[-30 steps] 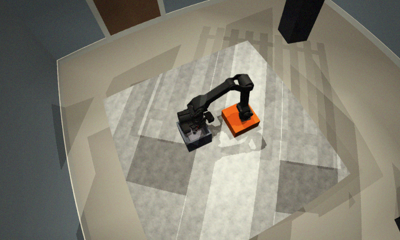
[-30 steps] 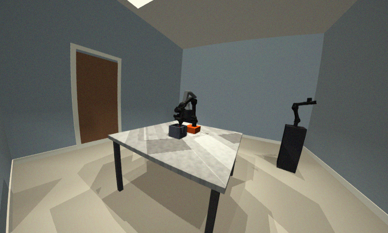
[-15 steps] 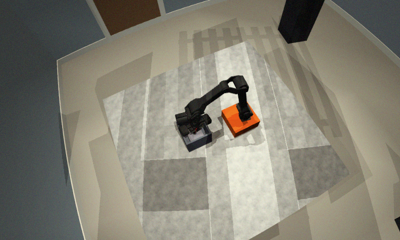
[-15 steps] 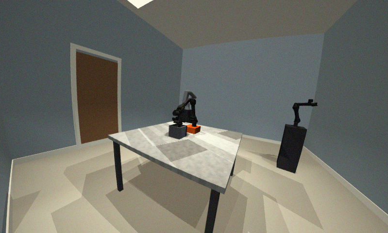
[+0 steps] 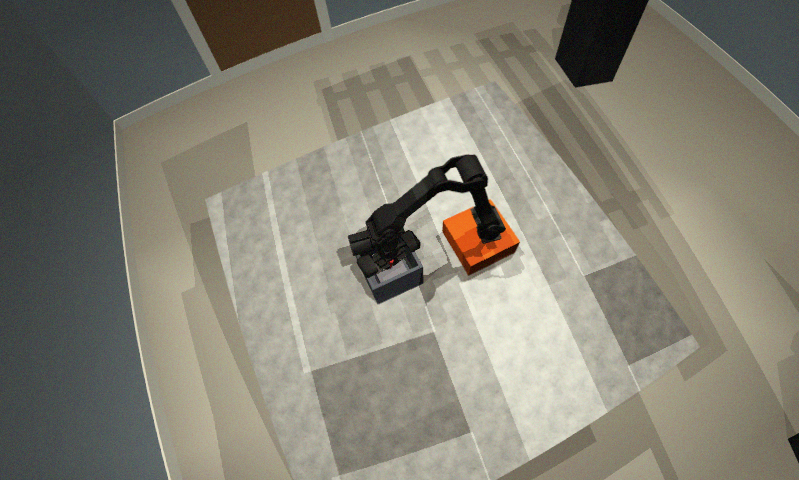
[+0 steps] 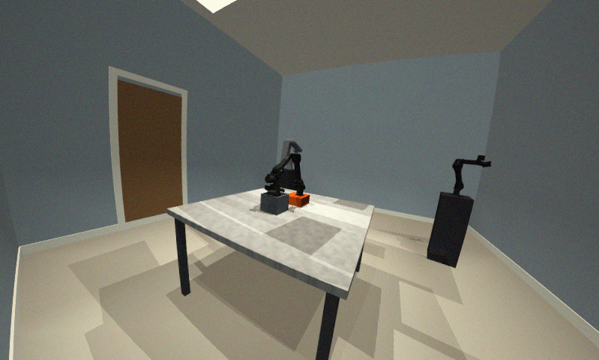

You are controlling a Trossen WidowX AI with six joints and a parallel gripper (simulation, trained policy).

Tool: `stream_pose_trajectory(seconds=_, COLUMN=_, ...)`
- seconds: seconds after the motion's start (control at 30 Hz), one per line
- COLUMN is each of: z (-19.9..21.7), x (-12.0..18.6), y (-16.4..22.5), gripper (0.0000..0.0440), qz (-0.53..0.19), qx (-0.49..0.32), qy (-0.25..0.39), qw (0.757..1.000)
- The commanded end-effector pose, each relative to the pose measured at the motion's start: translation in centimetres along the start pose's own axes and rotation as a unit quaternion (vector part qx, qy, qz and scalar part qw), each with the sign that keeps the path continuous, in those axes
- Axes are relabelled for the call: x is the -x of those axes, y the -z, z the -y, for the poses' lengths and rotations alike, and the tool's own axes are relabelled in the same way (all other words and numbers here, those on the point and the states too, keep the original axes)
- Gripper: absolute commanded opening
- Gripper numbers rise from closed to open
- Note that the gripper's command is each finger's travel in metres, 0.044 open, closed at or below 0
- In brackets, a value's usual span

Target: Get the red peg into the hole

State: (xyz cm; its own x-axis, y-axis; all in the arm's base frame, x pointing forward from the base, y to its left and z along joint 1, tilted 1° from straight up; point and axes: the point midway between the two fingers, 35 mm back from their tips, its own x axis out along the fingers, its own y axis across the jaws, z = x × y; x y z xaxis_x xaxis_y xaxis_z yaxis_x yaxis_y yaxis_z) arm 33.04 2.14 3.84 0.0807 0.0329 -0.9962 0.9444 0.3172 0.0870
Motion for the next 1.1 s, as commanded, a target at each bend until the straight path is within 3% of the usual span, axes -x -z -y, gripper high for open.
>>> stream_pose_trajectory(seconds=0.0, z=0.2, x=-0.6, y=0.1, gripper=0.0106, qz=-0.007, qx=0.004, qy=0.012, qw=1.000)
stream_pose_trajectory(seconds=0.73, z=1.2, x=0.8, y=3.6, gripper=0.0055, qz=-0.096, qx=-0.016, qy=0.047, qw=0.994)
stream_pose_trajectory(seconds=1.0, z=1.5, x=0.9, y=4.4, gripper=0.0065, qz=-0.106, qx=-0.022, qy=0.056, qw=0.992)
stream_pose_trajectory(seconds=1.07, z=1.1, x=1.7, y=4.2, gripper=0.0041, qz=-0.108, qx=-0.025, qy=0.053, qw=0.992)
